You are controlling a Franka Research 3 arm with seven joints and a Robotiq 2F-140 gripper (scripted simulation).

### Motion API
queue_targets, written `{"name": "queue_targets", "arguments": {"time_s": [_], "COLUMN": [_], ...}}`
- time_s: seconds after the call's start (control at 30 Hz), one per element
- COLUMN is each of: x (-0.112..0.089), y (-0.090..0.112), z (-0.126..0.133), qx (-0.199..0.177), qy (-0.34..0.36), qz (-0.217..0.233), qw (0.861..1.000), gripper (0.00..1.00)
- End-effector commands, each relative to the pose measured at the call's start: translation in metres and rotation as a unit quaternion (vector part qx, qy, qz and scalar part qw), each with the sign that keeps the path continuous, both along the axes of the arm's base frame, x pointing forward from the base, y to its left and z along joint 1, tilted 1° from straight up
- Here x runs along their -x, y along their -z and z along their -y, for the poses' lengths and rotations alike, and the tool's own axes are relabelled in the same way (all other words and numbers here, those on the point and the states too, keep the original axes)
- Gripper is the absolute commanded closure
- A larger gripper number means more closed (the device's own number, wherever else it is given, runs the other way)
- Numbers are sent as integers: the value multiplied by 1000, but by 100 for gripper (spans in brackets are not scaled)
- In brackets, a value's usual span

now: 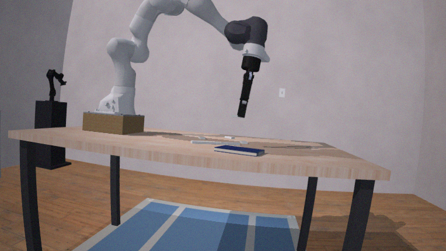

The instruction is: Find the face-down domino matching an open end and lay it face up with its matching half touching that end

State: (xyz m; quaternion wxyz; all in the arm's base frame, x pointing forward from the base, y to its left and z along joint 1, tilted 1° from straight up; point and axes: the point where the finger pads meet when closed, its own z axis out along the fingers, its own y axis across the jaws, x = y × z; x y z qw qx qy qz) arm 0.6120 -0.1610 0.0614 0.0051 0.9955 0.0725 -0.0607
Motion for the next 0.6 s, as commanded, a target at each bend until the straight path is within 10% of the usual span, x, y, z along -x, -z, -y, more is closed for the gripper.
{"name": "queue_targets", "arguments": {"time_s": [0.0,0.13,0.5,0.57], "x": [6,6,93,93], "y": [0,-1,0,0], "z": [-2,-9,-204,-204], "qx": [-5,-5,-7,-7], "qy": [-3,-3,-3,-3], "qz": [-9,-9,-9,-9], "qw": [1000,1000,1000,1000], "gripper": [78,78,78,78]}}
